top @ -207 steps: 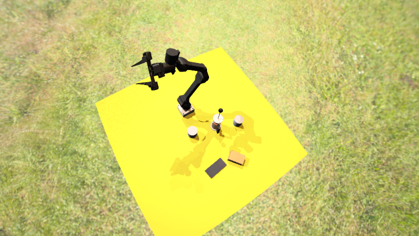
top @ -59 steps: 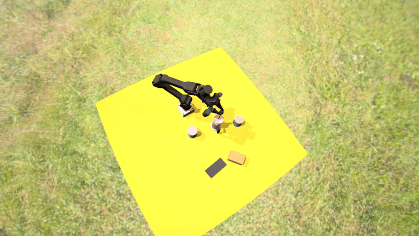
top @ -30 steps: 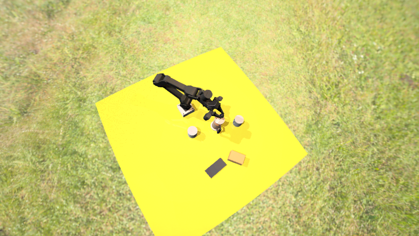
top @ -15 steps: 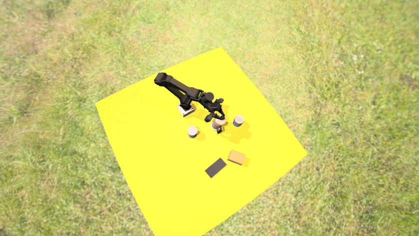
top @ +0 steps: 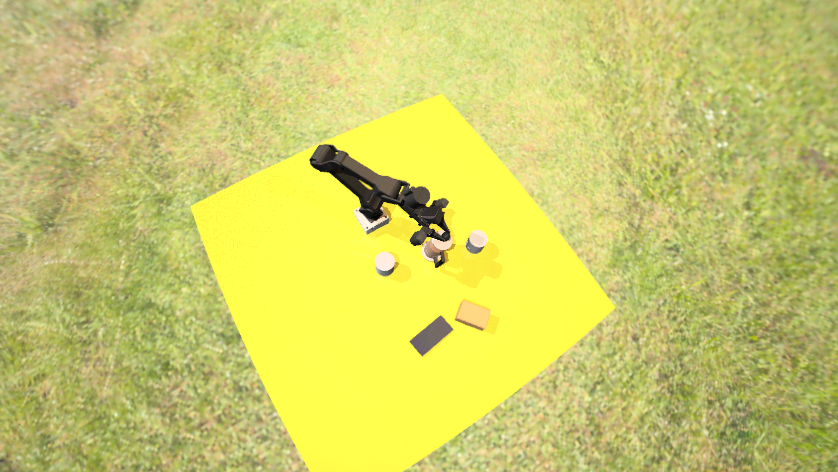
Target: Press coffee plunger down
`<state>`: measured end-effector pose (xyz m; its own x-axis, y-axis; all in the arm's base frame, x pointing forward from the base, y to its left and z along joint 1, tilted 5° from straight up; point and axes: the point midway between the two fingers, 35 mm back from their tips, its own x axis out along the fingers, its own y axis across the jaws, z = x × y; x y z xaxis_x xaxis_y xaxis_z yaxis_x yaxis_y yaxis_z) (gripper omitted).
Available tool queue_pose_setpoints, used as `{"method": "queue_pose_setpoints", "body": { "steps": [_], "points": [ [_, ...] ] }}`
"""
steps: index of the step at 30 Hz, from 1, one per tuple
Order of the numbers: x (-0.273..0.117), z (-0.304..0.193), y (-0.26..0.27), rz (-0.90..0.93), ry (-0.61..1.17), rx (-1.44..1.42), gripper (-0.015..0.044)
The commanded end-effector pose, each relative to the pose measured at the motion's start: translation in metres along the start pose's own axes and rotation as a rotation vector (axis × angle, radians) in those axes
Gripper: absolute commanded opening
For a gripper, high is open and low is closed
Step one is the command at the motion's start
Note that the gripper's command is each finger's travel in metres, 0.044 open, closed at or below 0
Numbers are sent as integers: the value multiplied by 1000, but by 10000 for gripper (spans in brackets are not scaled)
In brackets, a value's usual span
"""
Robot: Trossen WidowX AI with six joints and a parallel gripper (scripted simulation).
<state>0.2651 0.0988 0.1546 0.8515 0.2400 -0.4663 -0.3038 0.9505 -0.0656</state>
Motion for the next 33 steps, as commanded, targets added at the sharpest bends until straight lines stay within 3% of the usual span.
{"method": "queue_pose_setpoints", "body": {
  "steps": [1,33],
  "points": [
    [4,-10,0,-3,38,-16,128],
    [7,-2,1,0,22,-7,128]
  ]
}}
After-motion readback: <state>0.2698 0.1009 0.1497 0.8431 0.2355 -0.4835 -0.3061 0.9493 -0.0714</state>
